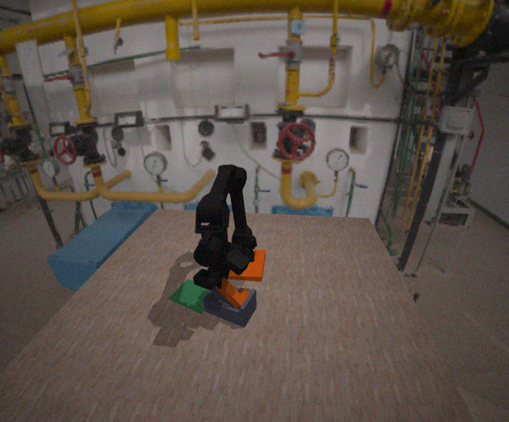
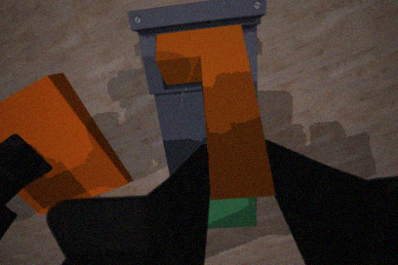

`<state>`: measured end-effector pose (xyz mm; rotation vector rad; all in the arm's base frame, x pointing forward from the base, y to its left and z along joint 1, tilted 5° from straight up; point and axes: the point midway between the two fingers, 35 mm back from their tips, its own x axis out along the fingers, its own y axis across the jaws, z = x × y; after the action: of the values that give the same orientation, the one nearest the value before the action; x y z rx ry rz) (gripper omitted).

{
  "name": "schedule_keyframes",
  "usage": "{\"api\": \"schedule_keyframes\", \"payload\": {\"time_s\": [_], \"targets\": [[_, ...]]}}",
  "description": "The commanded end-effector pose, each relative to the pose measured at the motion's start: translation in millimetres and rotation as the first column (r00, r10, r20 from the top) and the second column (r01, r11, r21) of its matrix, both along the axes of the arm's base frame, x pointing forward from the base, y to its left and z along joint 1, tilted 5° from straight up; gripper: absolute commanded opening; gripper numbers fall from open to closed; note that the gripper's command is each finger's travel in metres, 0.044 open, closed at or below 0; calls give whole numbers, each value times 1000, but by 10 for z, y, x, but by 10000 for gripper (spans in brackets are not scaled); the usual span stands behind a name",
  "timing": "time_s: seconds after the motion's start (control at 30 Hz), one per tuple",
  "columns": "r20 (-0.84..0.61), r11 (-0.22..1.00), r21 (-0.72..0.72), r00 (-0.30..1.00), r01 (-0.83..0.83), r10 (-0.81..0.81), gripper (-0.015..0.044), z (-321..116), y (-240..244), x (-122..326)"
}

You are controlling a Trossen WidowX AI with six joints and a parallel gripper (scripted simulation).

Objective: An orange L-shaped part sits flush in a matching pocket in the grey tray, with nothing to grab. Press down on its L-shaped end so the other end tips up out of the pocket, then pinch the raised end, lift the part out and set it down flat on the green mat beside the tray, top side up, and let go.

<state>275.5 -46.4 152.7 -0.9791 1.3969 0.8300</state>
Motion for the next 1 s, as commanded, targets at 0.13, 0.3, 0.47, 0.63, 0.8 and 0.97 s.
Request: {"api": "schedule_keyframes", "payload": {"time_s": [0.13, 0.3, 0.47, 0.63, 0.8, 0.97], "targets": [[4, 1000, 6, 1000, 3, -3, 0, 136, 19, -1], [4, 1000, 6, 1000, 3, -3, 0, 213, 25, -3], [4, 1000, 6, 1000, 3, -3, 0, 248, 28, -6], [3, 1000, 6, 1000, 3, -3, 0, 281, 31, -8], [3, 1000, 5, 1000, 3, -3, 0, 291, -30, -38], [3, 1000, 4, 1000, 3, -3, 0, 286, -205, -122]]}}
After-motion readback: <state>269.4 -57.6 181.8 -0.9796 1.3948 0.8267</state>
